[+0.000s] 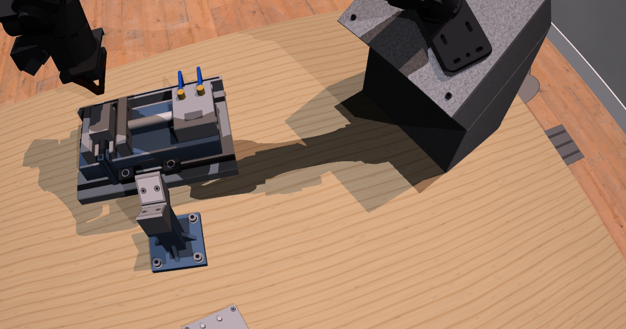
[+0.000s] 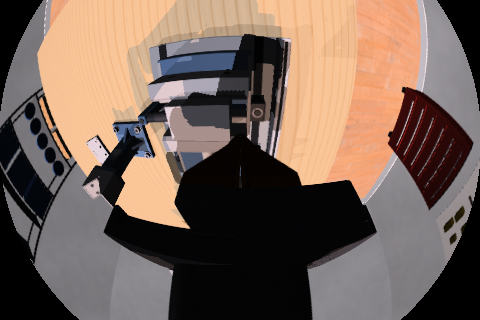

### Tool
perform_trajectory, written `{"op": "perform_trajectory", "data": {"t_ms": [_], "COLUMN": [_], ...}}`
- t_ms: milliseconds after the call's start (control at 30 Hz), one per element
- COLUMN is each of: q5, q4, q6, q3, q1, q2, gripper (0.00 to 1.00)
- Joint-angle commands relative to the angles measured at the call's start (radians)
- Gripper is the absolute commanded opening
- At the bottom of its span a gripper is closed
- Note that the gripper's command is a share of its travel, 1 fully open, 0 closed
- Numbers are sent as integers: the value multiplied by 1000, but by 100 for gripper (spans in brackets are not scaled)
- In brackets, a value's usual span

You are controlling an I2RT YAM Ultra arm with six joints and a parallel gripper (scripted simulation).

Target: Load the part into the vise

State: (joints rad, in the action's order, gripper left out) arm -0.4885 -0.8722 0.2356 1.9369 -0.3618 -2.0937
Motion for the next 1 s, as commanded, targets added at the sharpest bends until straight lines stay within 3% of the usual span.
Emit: {"op": "perform_trajectory", "data": {"t_ms": [0,133,967], "q5": [10,13,16], "q4": [34,49,66], "q6": [-13,-19,-27], "q3": [8,-19,-12], "q1": [-11,4,7], "q2": [22,-14,-10], "gripper": [0,0,0]}}
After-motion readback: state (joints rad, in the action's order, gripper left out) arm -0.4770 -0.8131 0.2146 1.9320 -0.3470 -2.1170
